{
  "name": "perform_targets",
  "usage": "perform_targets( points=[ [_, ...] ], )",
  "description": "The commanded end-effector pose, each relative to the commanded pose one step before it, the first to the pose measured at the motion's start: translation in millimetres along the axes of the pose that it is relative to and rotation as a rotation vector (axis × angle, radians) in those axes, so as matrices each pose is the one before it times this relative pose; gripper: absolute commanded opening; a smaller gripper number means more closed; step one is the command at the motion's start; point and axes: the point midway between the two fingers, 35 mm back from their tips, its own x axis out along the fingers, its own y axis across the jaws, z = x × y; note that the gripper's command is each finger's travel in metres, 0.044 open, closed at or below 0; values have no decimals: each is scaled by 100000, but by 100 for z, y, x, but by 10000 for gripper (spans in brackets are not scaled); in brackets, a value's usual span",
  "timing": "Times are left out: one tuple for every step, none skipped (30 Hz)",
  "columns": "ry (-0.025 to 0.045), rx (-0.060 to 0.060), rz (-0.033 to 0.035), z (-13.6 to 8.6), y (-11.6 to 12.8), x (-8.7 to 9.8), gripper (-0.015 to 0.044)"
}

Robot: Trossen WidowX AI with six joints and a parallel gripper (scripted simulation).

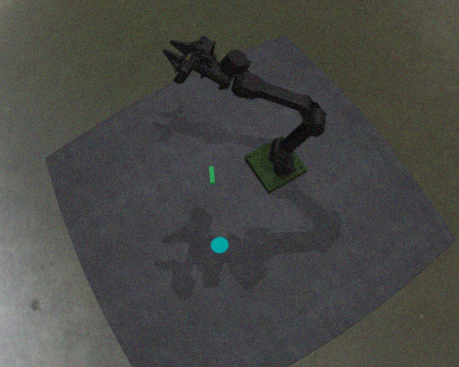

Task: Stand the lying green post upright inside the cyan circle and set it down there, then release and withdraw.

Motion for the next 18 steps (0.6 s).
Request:
perform_targets(
  points=[
    [16673,-14331,2123,-5093,232,482,233],
    [3939,-3665,709,-1125,197,202,233],
    [3913,-3669,847,-1111,237,210,233],
    [3882,-3672,984,-1095,277,218,233],
    [3847,-3676,1118,-1078,316,225,233],
    [3807,-3680,1251,-1059,353,232,233],
    [3763,-3684,1382,-1038,389,239,233],
    [3714,-3688,1510,-1016,424,246,233],
    [3662,-3692,1636,-993,458,252,233],
    [3605,-3696,1760,-969,491,258,233],
    [3545,-3701,1881,-944,522,264,233],
    [3480,-3705,1999,-917,551,270,233],
    [3413,-3709,2114,-890,580,276,233],
    [3341,-3714,2226,-862,606,281,233],
    [3267,-3718,2336,-832,632,286,233],
    [3189,-3722,2442,-803,655,291,233],
    [3108,-3726,2545,-772,677,295,233],
    [3025,-3730,2645,-741,698,299,233]
  ],
)
